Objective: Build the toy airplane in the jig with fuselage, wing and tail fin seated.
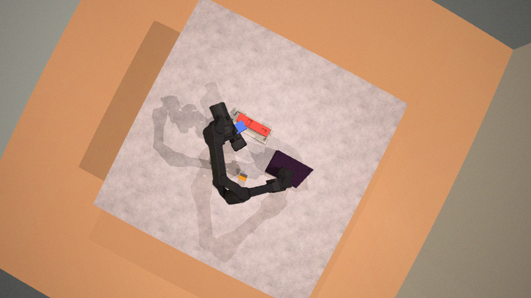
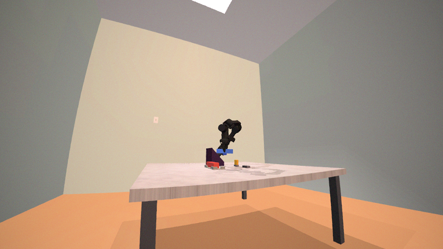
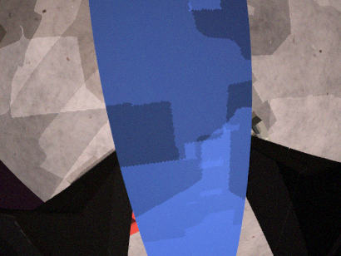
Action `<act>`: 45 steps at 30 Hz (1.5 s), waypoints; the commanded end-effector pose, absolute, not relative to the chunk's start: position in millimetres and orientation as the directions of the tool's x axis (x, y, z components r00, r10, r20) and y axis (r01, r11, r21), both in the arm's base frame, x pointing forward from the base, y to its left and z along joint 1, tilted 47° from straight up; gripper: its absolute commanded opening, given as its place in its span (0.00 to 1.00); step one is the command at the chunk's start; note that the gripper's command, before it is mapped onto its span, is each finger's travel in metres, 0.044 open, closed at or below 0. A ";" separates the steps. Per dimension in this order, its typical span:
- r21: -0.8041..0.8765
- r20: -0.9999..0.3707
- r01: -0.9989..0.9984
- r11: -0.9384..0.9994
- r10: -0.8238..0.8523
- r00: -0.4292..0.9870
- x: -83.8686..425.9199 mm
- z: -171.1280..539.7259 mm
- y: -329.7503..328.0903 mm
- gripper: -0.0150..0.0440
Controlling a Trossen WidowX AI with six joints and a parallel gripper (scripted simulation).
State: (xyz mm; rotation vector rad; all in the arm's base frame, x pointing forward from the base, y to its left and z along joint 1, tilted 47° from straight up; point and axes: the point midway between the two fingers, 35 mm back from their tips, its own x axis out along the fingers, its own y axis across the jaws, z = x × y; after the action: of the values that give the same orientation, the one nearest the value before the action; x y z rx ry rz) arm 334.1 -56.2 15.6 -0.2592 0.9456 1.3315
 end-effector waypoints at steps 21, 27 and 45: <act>0.034 -0.697 -0.998 -0.048 0.715 -0.058 306.9 -51.9 -96.3 0.25; -0.017 -0.694 -0.995 -0.097 0.718 -0.058 302.2 -61.2 -100.8 0.30; -0.017 -0.694 -0.995 -0.097 0.718 -0.058 302.1 -61.2 -100.7 0.58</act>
State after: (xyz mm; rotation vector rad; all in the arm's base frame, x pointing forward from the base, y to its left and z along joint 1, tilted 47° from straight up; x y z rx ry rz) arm 302.3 -100.0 -60.5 -0.6404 0.5643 1.5693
